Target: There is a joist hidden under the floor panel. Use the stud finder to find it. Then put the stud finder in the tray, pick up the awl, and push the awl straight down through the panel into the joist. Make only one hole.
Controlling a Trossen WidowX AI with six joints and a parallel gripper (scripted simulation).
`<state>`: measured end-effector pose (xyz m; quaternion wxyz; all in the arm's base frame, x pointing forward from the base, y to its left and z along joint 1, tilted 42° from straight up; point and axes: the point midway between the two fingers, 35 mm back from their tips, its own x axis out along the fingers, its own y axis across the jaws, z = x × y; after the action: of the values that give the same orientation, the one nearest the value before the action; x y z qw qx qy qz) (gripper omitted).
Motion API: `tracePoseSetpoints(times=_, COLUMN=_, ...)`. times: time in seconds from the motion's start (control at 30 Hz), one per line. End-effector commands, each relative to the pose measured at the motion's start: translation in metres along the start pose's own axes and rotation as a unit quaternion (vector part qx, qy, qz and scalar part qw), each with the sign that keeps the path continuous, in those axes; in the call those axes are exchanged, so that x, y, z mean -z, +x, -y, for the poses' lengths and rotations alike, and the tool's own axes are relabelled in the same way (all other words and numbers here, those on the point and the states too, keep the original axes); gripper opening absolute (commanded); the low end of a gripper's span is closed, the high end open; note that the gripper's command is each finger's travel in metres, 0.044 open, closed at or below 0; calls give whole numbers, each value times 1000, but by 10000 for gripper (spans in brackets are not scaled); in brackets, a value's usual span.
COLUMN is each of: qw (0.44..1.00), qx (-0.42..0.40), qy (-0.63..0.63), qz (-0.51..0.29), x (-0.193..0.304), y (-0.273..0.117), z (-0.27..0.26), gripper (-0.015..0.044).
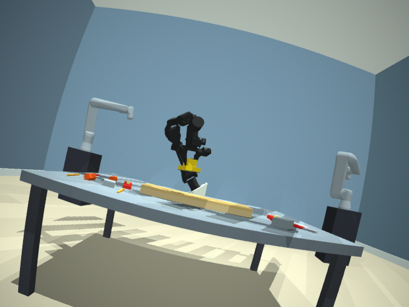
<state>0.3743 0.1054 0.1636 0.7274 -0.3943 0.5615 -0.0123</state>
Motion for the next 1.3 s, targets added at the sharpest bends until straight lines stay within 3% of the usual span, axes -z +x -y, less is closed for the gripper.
tracePoseSetpoints(times=0.0, qw=998, qx=-26, qy=-57, qz=11, x=-16, y=0, z=-45, gripper=0)
tracePoseSetpoints(times=0.6, qw=955, qx=-104, qy=-278, qz=14, x=-20, y=6, z=-230, gripper=0)
tracePoseSetpoints(times=1.27, qw=853, qx=-150, qy=-500, qz=-12, x=68, y=21, z=-409, gripper=0)
